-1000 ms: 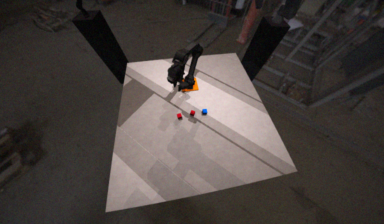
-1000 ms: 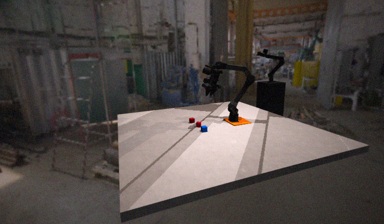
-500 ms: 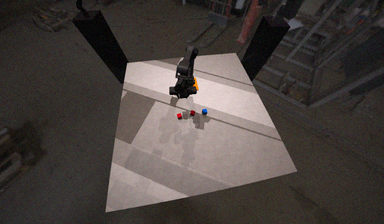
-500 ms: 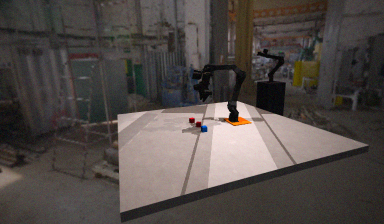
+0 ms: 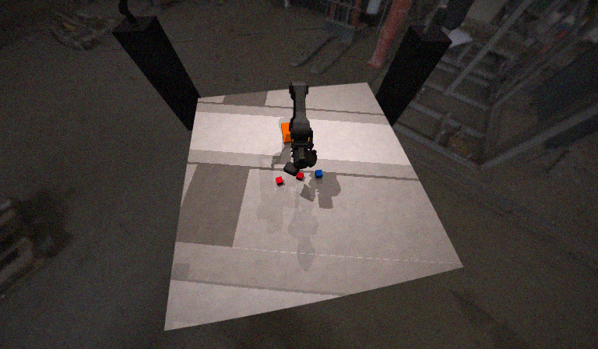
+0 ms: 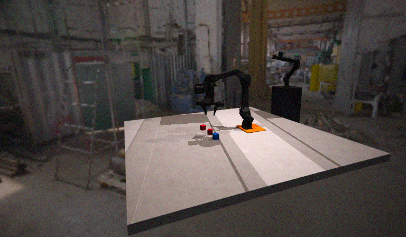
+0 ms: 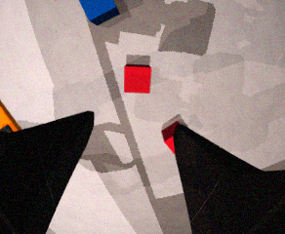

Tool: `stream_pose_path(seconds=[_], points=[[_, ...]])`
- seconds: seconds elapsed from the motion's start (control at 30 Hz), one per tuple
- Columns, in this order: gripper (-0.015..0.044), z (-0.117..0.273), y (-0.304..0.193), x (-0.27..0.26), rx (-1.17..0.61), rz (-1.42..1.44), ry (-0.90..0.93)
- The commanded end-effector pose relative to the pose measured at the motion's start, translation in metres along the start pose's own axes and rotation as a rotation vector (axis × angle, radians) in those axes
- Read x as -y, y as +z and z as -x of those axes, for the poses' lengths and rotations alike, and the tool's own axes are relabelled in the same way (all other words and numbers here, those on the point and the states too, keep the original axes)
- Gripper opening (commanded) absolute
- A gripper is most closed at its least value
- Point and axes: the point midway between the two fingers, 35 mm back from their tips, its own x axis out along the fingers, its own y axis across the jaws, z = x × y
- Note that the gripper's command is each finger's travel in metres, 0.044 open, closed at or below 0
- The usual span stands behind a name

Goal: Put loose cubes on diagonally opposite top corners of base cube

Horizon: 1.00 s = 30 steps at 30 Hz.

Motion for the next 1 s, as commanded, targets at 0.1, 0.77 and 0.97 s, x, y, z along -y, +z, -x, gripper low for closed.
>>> stream_pose_path(seconds=[0.1, 0.77, 0.97], points=[[0.0265, -0.006, 0.01, 0.0, -0.002, 0.115, 0.022], [0.0265, -0.074, 0.01, -0.001, -0.001, 0.115, 0.022], [0.0265, -0.084, 0.01, -0.002, -0.001, 0.115, 0.022]])
